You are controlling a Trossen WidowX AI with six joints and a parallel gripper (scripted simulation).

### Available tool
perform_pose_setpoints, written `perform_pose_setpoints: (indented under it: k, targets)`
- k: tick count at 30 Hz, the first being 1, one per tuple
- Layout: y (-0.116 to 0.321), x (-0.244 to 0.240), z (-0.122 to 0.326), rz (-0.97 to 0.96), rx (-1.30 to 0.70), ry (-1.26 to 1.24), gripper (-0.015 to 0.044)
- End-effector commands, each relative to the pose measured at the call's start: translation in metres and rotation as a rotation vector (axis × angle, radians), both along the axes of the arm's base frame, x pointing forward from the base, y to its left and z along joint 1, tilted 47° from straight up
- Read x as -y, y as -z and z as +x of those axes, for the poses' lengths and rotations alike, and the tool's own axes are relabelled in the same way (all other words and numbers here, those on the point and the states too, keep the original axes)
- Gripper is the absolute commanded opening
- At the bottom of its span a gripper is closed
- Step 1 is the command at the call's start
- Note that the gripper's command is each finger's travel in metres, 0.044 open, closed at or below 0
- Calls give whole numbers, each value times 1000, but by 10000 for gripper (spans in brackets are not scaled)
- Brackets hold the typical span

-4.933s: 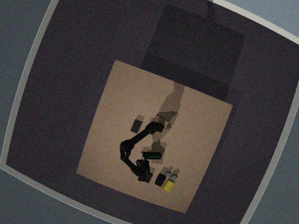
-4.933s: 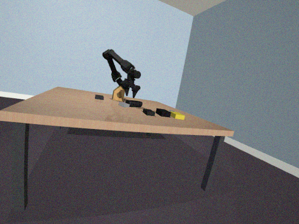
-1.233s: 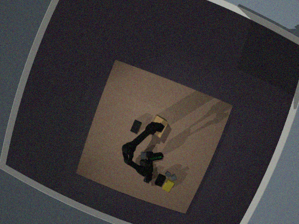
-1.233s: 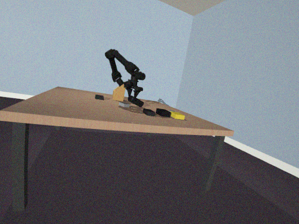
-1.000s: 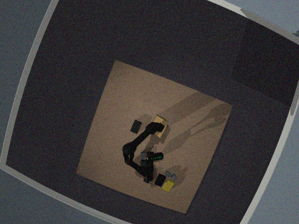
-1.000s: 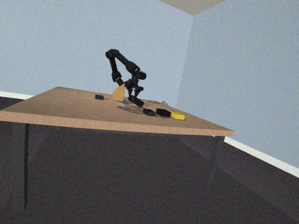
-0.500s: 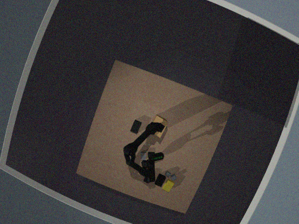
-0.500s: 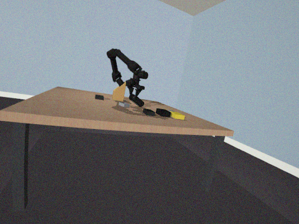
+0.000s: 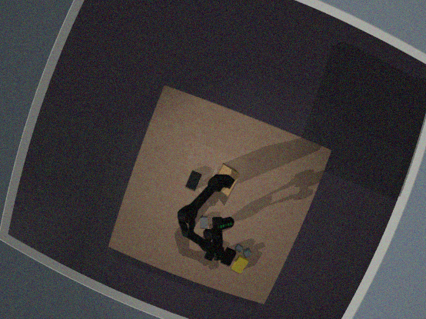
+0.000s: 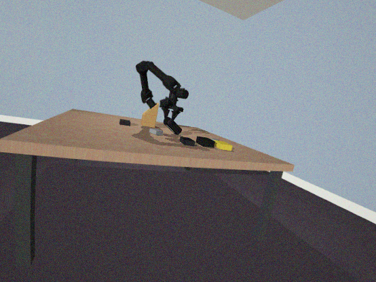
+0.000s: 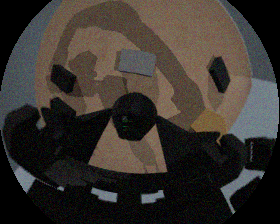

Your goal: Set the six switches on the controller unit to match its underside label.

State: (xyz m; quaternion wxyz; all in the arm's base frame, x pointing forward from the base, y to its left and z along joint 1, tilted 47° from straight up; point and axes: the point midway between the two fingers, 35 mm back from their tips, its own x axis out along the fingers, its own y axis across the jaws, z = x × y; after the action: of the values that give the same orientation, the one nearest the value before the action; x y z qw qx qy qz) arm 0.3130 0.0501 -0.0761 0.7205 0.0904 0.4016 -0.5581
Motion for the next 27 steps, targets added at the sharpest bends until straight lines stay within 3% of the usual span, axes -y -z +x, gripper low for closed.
perform_pose_setpoints:
  k: [1,27]
  targets:
    - [0,-6,-1,-2,4,-6,336]
    - [5,-25,-11,-46,23,-23,336]
